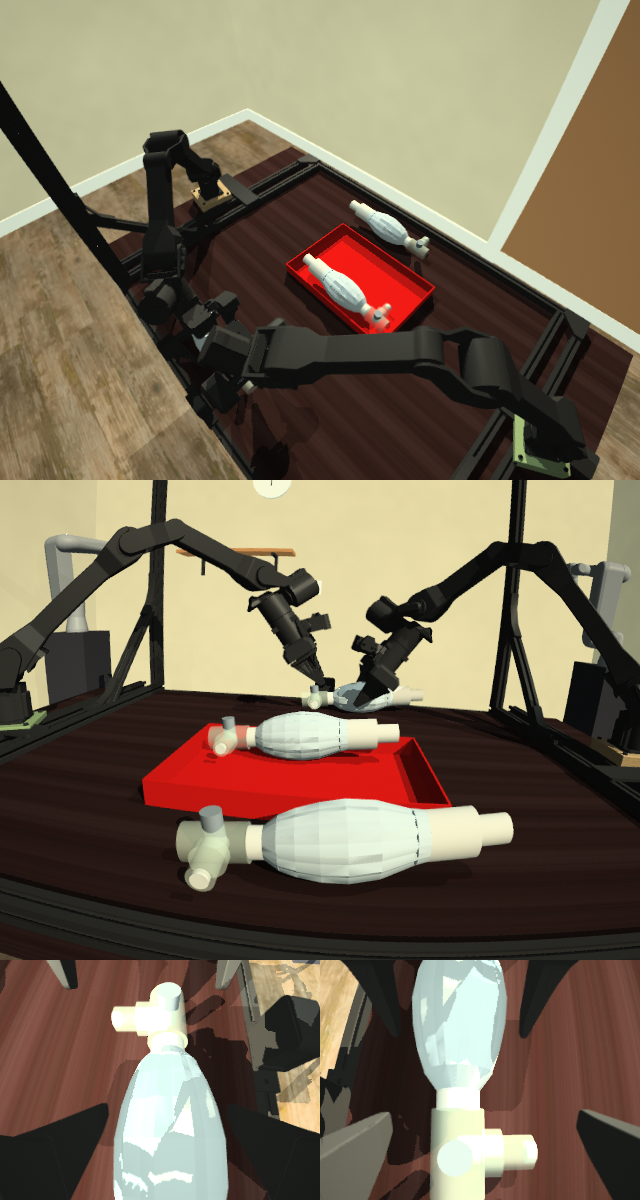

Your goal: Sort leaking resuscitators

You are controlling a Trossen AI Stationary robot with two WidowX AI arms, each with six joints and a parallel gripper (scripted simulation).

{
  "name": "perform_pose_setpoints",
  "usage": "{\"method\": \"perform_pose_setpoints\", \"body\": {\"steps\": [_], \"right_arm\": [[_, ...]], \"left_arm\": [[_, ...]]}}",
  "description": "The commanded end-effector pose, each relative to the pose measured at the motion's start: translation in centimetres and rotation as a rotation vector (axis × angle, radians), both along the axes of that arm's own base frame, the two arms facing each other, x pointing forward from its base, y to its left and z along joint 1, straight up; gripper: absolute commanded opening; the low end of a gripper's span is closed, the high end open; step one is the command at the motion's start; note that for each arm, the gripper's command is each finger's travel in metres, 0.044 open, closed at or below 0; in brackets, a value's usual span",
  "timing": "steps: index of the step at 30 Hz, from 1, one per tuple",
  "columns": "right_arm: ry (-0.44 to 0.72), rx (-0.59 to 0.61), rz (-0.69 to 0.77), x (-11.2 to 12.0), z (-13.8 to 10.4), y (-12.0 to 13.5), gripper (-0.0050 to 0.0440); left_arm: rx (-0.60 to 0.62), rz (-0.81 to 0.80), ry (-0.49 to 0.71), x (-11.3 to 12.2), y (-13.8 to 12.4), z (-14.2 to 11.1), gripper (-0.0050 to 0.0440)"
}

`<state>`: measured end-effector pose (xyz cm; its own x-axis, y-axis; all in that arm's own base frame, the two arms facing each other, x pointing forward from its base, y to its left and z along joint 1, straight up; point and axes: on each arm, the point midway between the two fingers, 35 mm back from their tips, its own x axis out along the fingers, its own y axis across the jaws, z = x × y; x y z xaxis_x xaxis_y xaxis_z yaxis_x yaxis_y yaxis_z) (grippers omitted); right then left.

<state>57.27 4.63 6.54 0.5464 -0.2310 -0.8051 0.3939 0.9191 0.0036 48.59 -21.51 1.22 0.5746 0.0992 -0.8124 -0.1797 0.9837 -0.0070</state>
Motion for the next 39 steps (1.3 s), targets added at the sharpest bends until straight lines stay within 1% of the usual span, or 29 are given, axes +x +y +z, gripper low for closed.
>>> {"method": "perform_pose_setpoints", "body": {"steps": [1,10,16,18,21,27,28,33,38,39], "right_arm": [[-0.015,0.004,-0.001,0.0,3.0,0.0,0.0440],[-0.015,0.004,-0.001,0.0,3.0,0.0,0.0440],[-0.059,0.011,-0.001,-6.5,9.2,-1.1,0.0440],[-0.074,0.014,-0.001,-9.0,10.7,-1.5,0.0440],[-0.097,0.018,-0.001,-12.8,12.3,-2.1,0.0440],[-0.097,0.018,-0.001,-13.0,12.4,-2.1,0.0440],[-0.119,0.019,-0.003,-12.9,13.3,-2.0,0.0440],[-0.148,0.024,-0.003,-19.5,14.2,-3.1,0.0440],[-0.178,0.029,-0.003,-25.9,13.1,-4.2,0.0440],[-0.178,0.029,-0.003,-25.9,13.1,-4.2,0.0440]], "left_arm": [[0.002,-0.001,0.001,-0.1,0.0,0.0,0.0440],[0.002,-0.001,0.001,-0.1,0.0,0.0,0.0440],[0.002,0.000,0.001,-0.1,0.0,-0.1,0.0440],[0.002,0.000,0.001,-0.1,0.0,-0.1,0.0440],[0.002,0.000,0.001,-0.1,0.0,-0.1,0.0440],[0.002,0.000,0.001,-0.1,0.0,-0.1,0.0440],[0.001,0.001,0.000,0.0,0.0,0.0,0.0440],[0.001,0.001,0.000,0.0,0.0,0.0,0.0440],[0.001,0.001,0.000,0.0,0.0,0.0,0.0440],[0.001,0.001,0.000,0.0,0.0,0.0,0.0440]]}}
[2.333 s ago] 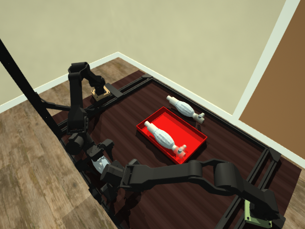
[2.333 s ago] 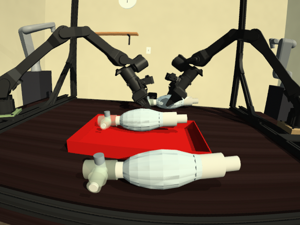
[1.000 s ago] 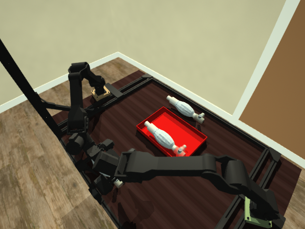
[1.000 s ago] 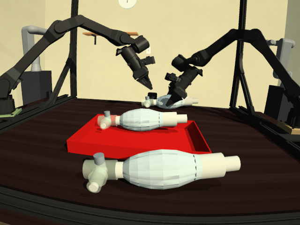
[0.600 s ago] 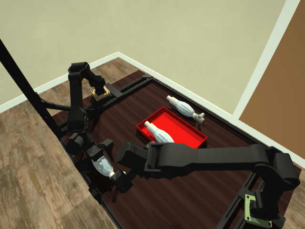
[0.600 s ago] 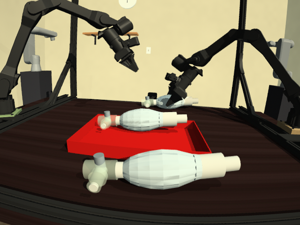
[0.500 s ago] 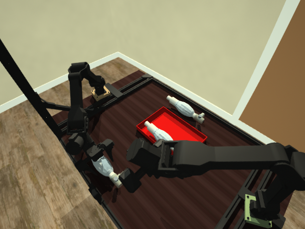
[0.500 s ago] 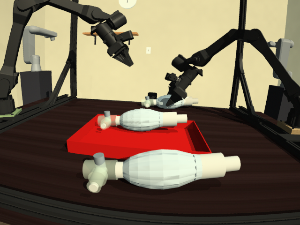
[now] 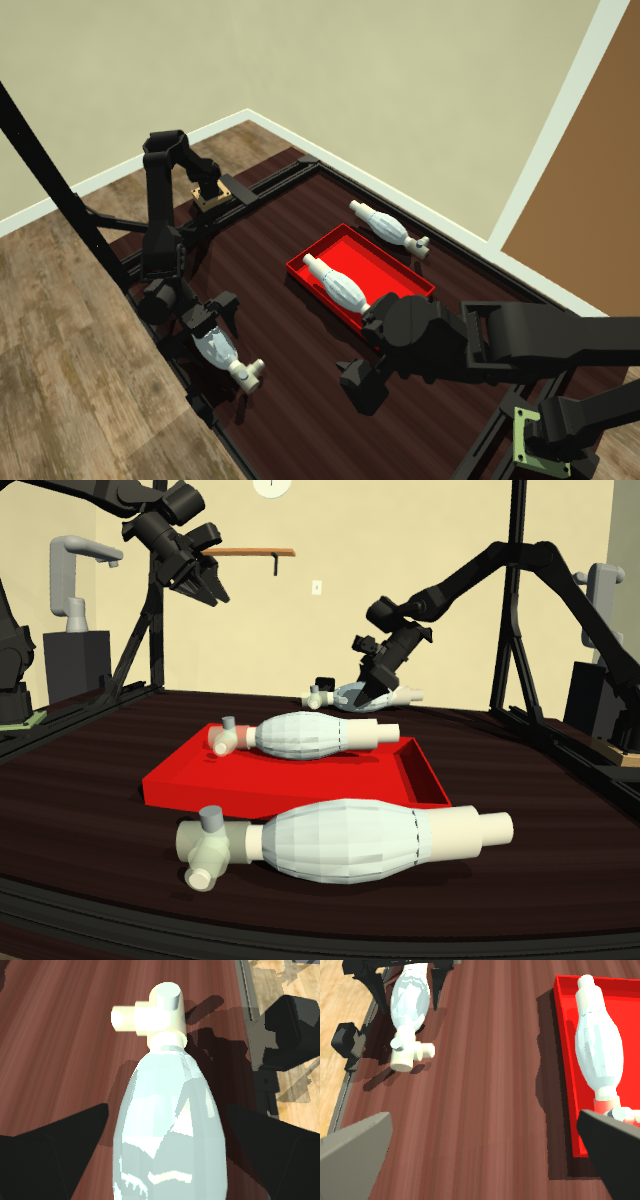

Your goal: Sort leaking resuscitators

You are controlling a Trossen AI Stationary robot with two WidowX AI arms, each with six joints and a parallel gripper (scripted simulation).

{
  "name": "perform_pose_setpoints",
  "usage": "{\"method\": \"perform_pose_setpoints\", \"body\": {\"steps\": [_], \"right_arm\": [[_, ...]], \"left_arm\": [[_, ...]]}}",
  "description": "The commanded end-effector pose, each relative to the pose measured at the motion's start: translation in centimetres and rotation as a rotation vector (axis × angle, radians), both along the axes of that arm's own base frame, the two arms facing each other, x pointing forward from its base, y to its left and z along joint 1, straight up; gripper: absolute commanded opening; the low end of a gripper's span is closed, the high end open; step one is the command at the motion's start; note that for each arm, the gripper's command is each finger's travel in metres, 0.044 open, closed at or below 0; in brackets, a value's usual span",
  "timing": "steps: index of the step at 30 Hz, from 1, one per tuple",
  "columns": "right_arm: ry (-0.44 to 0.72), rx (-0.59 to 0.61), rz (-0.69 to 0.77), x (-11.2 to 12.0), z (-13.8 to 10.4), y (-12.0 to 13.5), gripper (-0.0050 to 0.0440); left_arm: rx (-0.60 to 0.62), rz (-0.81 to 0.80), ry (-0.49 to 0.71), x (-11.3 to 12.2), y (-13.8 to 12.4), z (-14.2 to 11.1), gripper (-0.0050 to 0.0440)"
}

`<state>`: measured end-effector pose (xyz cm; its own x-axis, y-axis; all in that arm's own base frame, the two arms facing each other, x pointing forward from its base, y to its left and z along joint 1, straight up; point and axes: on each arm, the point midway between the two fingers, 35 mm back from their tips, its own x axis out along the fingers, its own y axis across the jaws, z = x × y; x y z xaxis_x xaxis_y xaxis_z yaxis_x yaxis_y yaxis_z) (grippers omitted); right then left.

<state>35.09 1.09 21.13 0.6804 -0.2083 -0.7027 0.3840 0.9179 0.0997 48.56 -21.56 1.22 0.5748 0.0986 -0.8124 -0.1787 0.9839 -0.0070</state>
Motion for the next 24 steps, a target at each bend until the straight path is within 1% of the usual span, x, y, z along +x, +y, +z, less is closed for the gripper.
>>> {"method": "perform_pose_setpoints", "body": {"steps": [1,5,6,11,16,22,23,24], "right_arm": [[-0.001,0.000,-0.004,-3.8,-1.5,-0.6,0.0440],[-0.001,0.000,-0.004,-3.8,-1.5,-0.6,0.0440],[-0.010,0.002,-0.001,-3.4,-1.0,-0.5,0.0440],[-0.023,0.005,-0.003,-7.0,-2.7,-1.1,0.0440],[-0.035,0.007,-0.004,-10.2,-5.1,-1.7,0.0440],[-0.035,0.007,-0.004,-10.2,-5.1,-1.7,0.0440],[-0.026,0.012,0.002,-8.8,-3.6,-0.8,0.0440],[-0.011,0.015,0.002,-8.0,-3.0,-0.2,0.0440]], "left_arm": [[0.001,0.002,0.000,0.0,0.0,0.0,0.0440],[0.001,0.002,0.000,0.0,0.0,0.0,0.0440],[0.000,-0.001,0.001,0.0,0.0,0.0,0.0440],[0.000,-0.001,0.001,0.0,0.0,0.0,0.0440],[0.000,-0.001,0.001,0.0,0.0,0.0,0.0440],[0.000,-0.001,0.001,0.0,0.0,0.0,0.0440],[0.000,-0.001,0.000,0.0,0.0,0.0,0.0440],[0.000,-0.001,0.000,0.0,0.0,0.0,0.0440]]}}
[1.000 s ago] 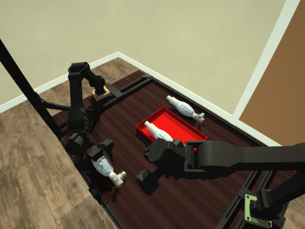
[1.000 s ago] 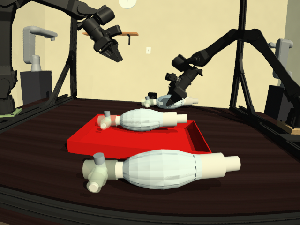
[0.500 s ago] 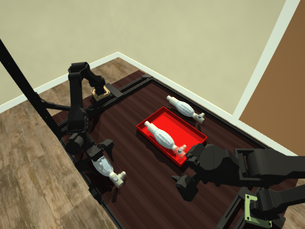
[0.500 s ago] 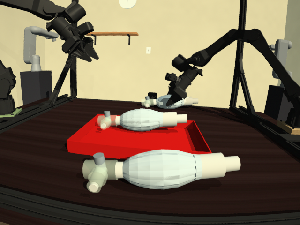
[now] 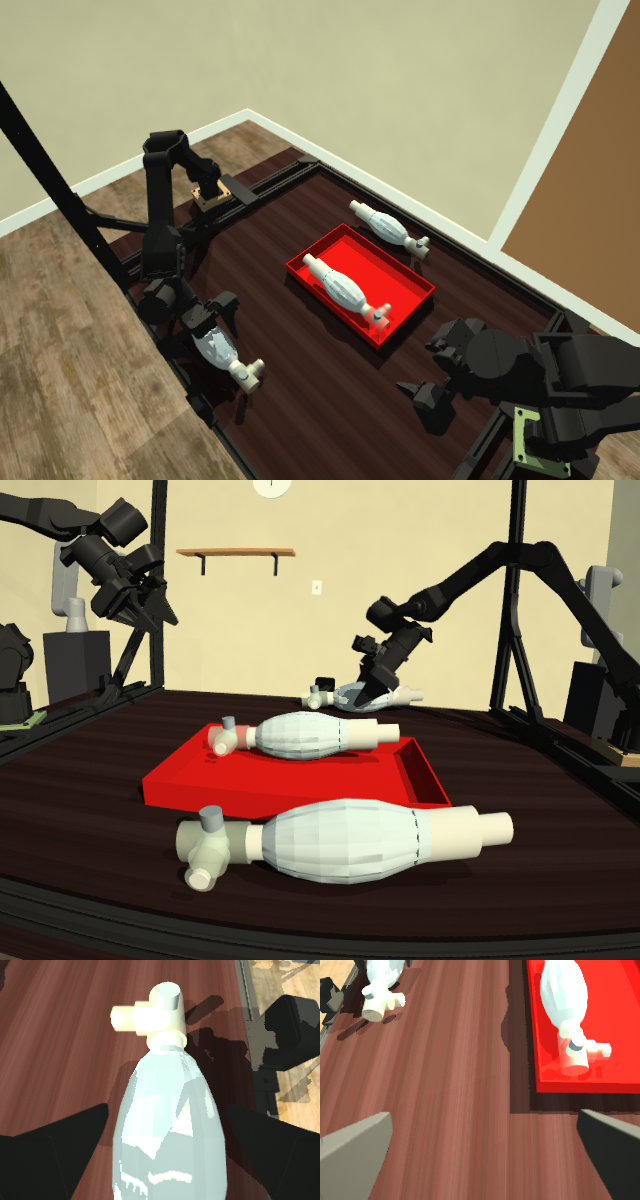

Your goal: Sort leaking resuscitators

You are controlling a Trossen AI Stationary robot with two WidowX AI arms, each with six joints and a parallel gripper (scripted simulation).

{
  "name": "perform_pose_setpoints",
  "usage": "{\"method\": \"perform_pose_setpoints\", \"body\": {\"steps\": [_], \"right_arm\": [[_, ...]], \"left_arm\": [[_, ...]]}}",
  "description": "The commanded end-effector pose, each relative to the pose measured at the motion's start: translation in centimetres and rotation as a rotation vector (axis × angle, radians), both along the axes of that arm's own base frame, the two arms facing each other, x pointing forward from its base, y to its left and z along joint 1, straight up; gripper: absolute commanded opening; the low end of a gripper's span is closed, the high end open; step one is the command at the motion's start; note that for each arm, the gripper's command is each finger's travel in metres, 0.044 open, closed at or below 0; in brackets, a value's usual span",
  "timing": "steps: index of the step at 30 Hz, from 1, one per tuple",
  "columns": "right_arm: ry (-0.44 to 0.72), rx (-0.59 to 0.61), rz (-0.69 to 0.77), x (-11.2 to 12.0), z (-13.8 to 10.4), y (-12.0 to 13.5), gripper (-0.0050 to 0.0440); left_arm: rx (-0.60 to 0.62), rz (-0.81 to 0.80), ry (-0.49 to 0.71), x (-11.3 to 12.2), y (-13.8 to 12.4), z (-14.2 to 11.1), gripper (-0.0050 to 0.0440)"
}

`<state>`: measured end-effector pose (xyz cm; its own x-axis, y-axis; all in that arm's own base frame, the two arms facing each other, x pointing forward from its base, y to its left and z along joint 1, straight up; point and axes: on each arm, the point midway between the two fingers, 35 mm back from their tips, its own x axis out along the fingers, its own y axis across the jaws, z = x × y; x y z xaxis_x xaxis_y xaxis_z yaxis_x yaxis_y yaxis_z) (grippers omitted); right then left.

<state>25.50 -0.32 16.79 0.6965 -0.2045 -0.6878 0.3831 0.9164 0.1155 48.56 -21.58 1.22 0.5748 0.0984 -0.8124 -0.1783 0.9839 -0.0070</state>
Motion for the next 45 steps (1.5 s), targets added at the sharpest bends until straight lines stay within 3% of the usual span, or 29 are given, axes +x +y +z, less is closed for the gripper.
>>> {"method": "perform_pose_setpoints", "body": {"steps": [1,9,16,26,45], "right_arm": [[0.028,0.011,0.004,2.4,1.8,1.9,0.0440],[0.131,0.002,0.001,9.3,3.8,9.4,0.0440],[0.134,0.003,0.006,9.0,3.6,9.3,0.0440],[0.186,-0.034,-0.001,13.4,2.4,16.9,0.0440],[0.189,-0.029,0.007,12.9,2.4,16.3,0.0440]], "left_arm": [[0.000,-0.001,0.000,0.0,0.0,0.0,0.0440],[0.000,-0.001,0.000,0.0,0.0,0.0,0.0440],[0.001,0.000,0.001,0.0,0.0,0.0,0.0440],[0.001,0.000,0.001,0.0,0.0,0.0,0.0440],[0.002,-0.002,0.003,0.0,0.0,-0.1,0.0440]]}}
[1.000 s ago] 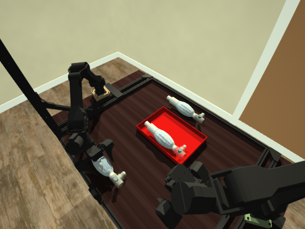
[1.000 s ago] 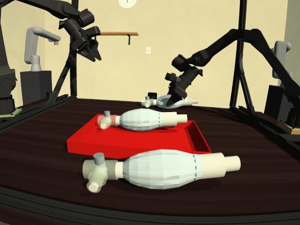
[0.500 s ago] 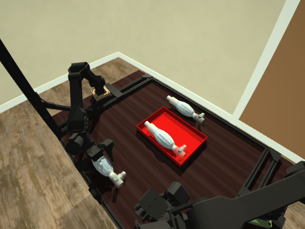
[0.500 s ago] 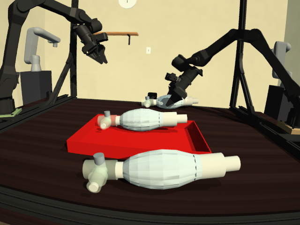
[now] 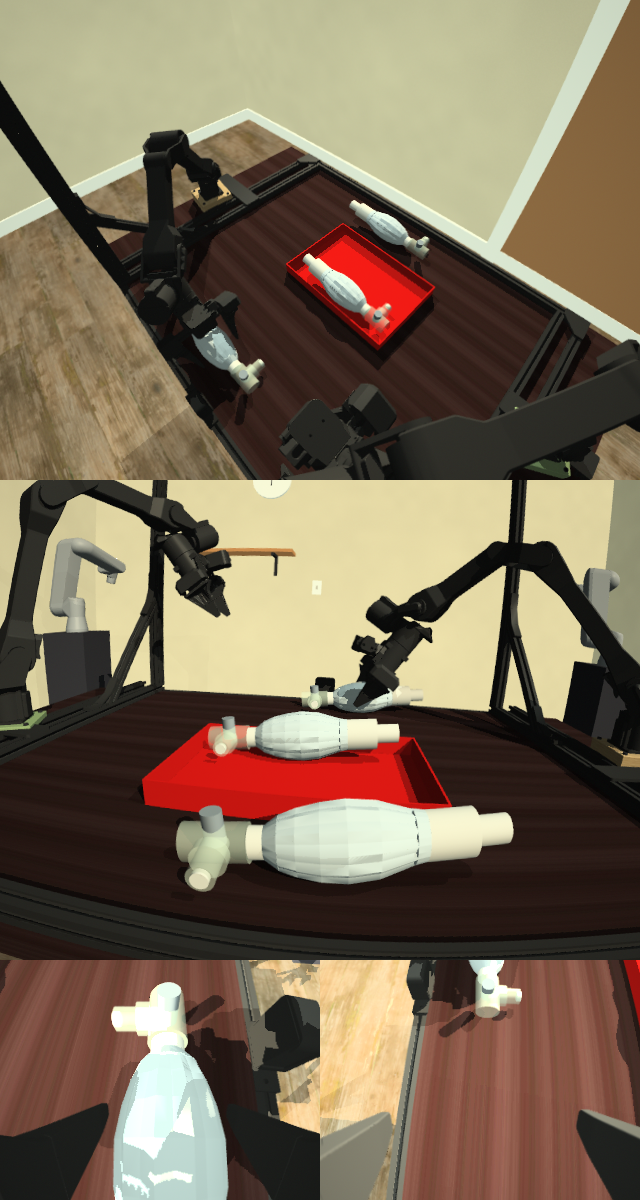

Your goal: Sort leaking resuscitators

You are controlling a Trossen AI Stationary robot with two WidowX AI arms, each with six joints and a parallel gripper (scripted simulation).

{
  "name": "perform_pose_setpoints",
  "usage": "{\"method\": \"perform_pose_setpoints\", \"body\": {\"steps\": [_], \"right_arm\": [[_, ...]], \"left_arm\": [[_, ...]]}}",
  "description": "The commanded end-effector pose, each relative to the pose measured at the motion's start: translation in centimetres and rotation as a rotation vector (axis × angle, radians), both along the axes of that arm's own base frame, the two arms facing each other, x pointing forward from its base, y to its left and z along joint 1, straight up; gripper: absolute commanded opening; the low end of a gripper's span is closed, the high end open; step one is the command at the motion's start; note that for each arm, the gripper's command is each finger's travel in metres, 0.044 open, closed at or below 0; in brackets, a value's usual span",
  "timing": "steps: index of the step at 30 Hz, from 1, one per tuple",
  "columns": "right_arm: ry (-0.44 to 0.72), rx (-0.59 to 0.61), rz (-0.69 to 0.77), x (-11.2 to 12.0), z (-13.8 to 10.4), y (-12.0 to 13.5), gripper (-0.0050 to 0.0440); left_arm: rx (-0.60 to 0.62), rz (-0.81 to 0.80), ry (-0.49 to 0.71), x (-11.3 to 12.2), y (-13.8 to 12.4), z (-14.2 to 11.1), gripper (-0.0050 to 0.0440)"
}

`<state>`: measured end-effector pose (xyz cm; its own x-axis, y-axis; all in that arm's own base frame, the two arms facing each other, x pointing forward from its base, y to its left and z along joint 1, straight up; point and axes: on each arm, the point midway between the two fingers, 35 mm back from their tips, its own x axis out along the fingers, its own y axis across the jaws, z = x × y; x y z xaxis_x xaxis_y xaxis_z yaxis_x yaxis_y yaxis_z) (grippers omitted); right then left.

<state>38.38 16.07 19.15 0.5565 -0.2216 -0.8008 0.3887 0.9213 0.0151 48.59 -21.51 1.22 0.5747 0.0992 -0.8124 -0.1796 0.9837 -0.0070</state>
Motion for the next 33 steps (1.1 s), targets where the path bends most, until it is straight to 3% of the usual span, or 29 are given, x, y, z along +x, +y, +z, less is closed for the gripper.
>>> {"method": "perform_pose_setpoints", "body": {"steps": [1,21,22,26,33], "right_arm": [[-0.001,0.000,-0.001,0.0,0.0,-0.1,0.0440],[-0.002,0.000,-0.002,0.0,0.1,-0.1,0.0440],[-0.002,0.000,-0.002,0.0,0.1,0.0,0.0440],[-0.002,0.000,-0.002,0.0,0.1,0.0,0.0440],[-0.002,0.000,-0.002,0.0,0.1,0.0,0.0440]], "left_arm": [[0.002,-0.003,0.003,-0.1,0.0,-0.1,0.0440],[0.002,-0.002,0.001,0.0,0.0,-0.1,0.0440],[0.001,-0.001,-0.001,0.0,0.0,7.0,0.0440],[0.001,-0.001,-0.001,0.0,0.0,9.0,0.0440],[0.001,-0.001,-0.001,0.0,0.0,9.0,0.0440]]}}
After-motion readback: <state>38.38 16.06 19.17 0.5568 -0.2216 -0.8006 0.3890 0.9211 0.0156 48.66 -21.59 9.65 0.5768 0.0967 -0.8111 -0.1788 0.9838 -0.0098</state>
